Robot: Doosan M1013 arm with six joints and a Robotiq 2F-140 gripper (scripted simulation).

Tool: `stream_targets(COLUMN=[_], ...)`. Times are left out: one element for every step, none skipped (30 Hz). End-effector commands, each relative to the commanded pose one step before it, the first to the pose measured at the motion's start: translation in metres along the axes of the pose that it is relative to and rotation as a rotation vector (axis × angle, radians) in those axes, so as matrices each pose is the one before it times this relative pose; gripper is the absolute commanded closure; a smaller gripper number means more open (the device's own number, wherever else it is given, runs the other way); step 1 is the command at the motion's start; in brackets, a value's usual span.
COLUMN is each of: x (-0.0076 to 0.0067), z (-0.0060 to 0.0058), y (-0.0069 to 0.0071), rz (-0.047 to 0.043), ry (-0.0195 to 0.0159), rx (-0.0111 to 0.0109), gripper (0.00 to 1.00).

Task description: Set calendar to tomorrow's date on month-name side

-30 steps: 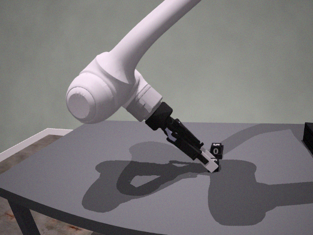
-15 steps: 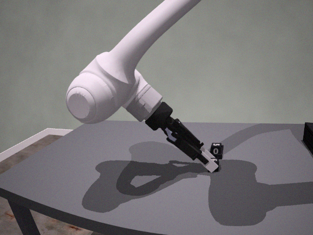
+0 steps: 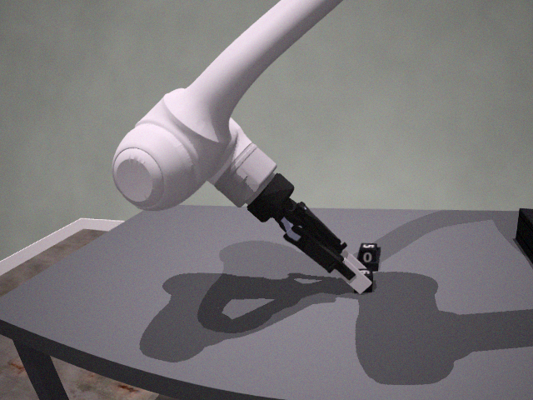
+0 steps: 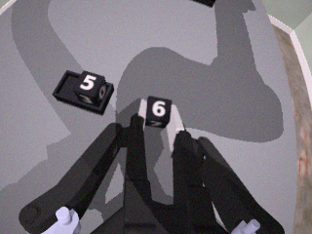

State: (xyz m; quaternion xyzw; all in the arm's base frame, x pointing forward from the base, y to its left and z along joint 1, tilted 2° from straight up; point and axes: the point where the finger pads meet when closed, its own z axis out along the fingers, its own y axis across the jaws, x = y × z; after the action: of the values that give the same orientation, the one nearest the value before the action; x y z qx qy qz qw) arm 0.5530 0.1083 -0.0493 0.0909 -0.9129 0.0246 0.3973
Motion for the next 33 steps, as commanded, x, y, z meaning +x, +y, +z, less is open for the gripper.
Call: stream_targets(x=[0.00009,0.0,0.0,0.0,0.0,0.0,0.0,0.0,0.0,0.0,0.0,0.0,0.0,0.0,0.0,0.0,0.0,0.0,0.0,0.0,0.0,0.0,0.0,0.0,0.0,0.0,0.0,0.0,0.0,0.0,0.0,0.0,0.0], z=[-0.00013,0.0,0.0,0.0,0.0,0.0,0.0,0.0,0.0,0.0,0.0,0.0,0.0,0.0,0.0,0.0,0.0,0.0,0.0,0.0,0.0,0.0,0.0,0.0,0.0,0.0,0.0,0.0,0.0,0.0,0.0,0.0,0.0], y=[0.00004,0.0,0.0,0.0,0.0,0.0,0.0,0.0,0.0,0.0,0.0,0.0,0.0,0.0,0.0,0.0,0.0,0.0,0.0,0.0,0.0,0.0,0.0,0.0,0.0,0.0,0.0,0.0,0.0,0.0,0.0,0.0,0.0], rz=[-0.00015,0.0,0.0,0.0,0.0,0.0,0.0,0.0,0.0,0.0,0.0,0.0,0.0,0.0,0.0,0.0,0.0,0.0,0.0,0.0,0.0,0.0,0.0,0.0,0.0,0.0,0.0,0.0,0.0,0.0,0.0,0.0,0.0], ry=[-0.00018,0.0,0.0,0.0,0.0,0.0,0.0,0.0,0.0,0.0,0.0,0.0,0.0,0.0,0.0,0.0,0.0,0.0,0.0,0.0,0.0,0.0,0.0,0.0,0.0,0.0,0.0,0.0,0.0,0.0,0.0,0.0,0.0], rx=[-0.00012,0.0,0.0,0.0,0.0,0.0,0.0,0.0,0.0,0.0,0.0,0.0,0.0,0.0,0.0,0.0,0.0,0.0,0.0,0.0,0.0,0.0,0.0,0.0,0.0,0.0,0.0,0.0,0.0,0.0,0.0,0.0,0.0], gripper=[0.8,0.8,0.8,0.8,0.78,0.78,0.78,0.76,0.76,0.76,0.73,0.73,0.73,0.71,0.71,0.71,0.59,0.59,0.59,0.59,0.59,0.59,0.59,0.59,0.59,0.59,0.59,0.59,0.59,0.59,0.59,0.59,0.59])
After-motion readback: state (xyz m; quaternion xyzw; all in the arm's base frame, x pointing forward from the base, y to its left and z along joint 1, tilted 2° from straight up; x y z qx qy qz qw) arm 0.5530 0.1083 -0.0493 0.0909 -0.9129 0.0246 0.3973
